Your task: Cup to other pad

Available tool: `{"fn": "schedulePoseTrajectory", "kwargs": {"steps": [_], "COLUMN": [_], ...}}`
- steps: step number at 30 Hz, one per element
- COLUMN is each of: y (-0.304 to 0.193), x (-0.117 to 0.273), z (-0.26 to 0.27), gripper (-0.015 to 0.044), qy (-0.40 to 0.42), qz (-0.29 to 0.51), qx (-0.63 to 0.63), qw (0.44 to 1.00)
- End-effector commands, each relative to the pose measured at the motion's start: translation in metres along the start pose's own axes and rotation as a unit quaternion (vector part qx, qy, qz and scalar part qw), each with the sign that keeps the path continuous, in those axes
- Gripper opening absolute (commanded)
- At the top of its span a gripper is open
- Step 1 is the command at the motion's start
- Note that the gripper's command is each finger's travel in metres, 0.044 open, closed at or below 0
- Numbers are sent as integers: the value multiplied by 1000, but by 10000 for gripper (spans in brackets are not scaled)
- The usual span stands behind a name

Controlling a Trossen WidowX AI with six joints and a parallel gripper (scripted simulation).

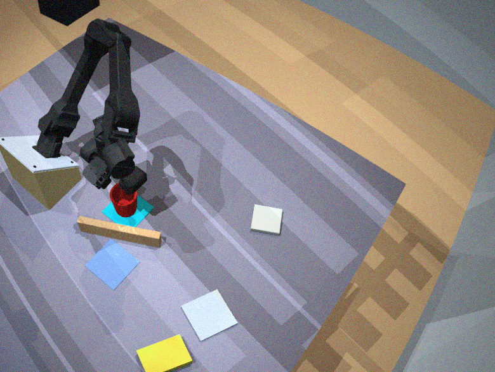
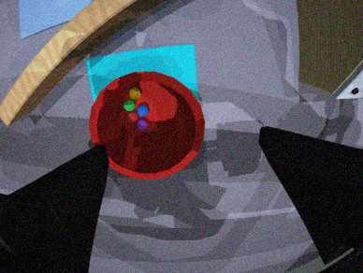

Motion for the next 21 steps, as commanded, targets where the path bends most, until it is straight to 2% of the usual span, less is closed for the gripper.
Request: {"fn": "schedulePoseTrajectory", "kwargs": {"steps": [1, 15, 21], "y": [0, -1, -1], "x": [10, 57, 55], "z": [1, 5, 5], "gripper": [440, 440, 440], "qy": [-1, -2, 3], "qz": [-3, -5, -5], "qx": [2, 3, 3], "qw": [1000, 1000, 1000]}}
Point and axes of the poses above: the point midway between the two fingers, 35 mm back from their tips, its own x axis back along the fingers, its own z axis across the jaws, y = z × x, the point moved 10 cm from there along x, back along the fingers, and after that the axes turned 6 degrees about x, right-handed, at the moved point
